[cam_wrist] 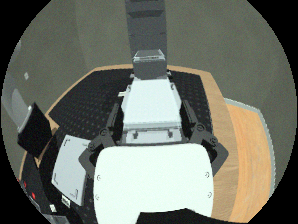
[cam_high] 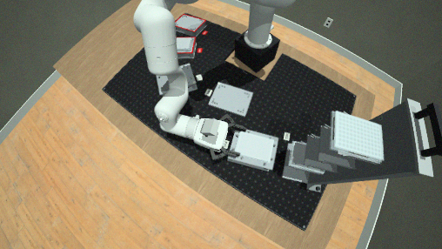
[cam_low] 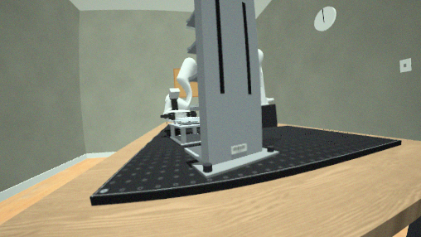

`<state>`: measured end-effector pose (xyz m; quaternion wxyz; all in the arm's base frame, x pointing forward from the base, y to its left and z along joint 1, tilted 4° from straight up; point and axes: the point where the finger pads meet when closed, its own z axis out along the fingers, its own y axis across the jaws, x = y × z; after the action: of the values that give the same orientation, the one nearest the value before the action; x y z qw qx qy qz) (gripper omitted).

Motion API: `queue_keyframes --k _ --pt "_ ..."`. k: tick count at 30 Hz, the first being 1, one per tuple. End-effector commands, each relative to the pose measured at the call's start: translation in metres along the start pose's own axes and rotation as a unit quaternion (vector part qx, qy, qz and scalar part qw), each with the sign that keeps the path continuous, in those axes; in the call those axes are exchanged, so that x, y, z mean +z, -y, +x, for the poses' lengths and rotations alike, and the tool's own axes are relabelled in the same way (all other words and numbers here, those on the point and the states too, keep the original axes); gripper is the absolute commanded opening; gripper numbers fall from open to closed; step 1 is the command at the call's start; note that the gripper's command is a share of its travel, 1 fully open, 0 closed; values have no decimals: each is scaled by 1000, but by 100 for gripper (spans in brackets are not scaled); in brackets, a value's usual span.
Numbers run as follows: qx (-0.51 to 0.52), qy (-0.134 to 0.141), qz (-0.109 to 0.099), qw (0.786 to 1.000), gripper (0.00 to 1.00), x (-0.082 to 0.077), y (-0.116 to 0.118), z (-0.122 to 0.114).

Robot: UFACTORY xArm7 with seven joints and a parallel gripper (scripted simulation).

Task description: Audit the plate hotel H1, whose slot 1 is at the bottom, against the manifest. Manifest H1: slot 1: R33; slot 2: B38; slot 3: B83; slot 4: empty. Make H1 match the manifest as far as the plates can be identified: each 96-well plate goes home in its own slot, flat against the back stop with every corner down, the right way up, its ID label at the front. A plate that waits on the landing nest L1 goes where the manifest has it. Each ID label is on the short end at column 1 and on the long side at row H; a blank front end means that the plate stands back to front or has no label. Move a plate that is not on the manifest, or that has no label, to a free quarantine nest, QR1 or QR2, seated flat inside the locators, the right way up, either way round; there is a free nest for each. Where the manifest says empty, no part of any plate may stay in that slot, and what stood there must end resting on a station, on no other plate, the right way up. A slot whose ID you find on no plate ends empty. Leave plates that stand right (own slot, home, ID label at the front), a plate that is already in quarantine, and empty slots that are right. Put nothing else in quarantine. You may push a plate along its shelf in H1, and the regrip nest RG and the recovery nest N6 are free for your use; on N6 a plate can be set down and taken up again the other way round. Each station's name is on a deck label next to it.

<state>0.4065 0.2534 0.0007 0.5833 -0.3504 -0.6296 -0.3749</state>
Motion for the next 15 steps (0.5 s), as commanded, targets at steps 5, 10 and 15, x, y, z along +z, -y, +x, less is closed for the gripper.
queue_keyframes --k 5,10,15 --pt "-2 0 0 1000 0 0 -1 -1" --pt "-2 0 0 1000 0 0 -1 -3" --pt "-2 0 0 1000 0 0 -1 -4"
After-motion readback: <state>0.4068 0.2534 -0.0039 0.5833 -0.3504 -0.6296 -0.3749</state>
